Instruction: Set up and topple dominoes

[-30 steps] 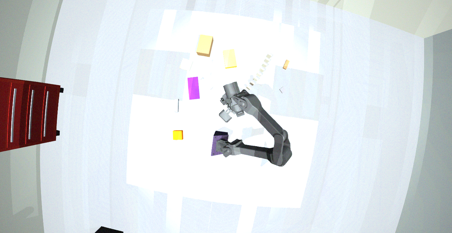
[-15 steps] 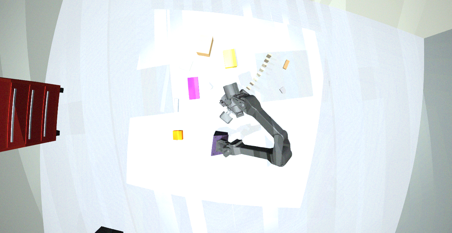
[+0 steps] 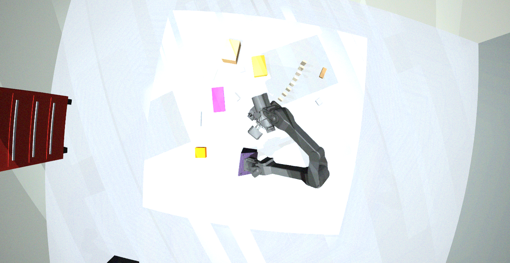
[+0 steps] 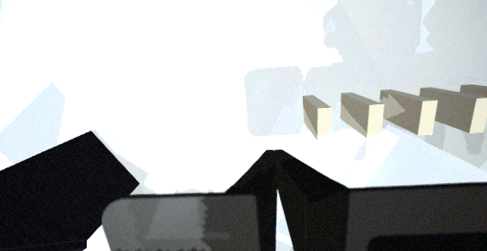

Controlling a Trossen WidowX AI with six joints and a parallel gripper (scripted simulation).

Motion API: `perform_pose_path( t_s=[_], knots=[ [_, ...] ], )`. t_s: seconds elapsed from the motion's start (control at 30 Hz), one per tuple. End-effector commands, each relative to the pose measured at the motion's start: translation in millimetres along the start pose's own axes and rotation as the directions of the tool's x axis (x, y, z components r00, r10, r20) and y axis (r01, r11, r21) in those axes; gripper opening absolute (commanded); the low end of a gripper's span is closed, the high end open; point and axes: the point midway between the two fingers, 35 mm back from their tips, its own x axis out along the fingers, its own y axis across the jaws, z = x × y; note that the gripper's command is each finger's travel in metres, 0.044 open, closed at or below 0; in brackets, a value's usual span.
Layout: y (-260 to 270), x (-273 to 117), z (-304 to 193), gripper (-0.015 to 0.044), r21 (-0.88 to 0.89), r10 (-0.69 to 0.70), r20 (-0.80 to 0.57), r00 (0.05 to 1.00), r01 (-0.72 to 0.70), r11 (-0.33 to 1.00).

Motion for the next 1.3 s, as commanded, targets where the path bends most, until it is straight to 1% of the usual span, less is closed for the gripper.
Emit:
perform_pose_path(
  t_s=[0.0,0.5,0.57,0.7,0.77,1.03,1.27],
  knots=[
    [-0.6,0.1,-0.1,0.0,-0.004,-0.004,-0.001,1.0,0.004,1.0],
    [-0.6,0.1,-0.1,0.0,-0.004,-0.004,-0.001,1.0,0.004,1.0],
    [-1.1,9.0,1.4,0.0,-0.005,-0.003,0.002,1.0,0.003,1.0],
    [-0.9,62.5,2.3,0.0,-0.005,-0.004,0.002,1.0,0.004,1.0],
    [0.6,78.6,-0.2,0.0,-0.004,-0.006,-0.003,1.0,0.006,1.0],
    [-0.2,80.5,-0.5,0.0,-0.004,-0.006,-0.004,1.0,0.006,1.0],
    [-11.2,80.1,0.3,0.0,-0.004,-0.006,-0.003,1.0,0.006,1.0]
  ],
)
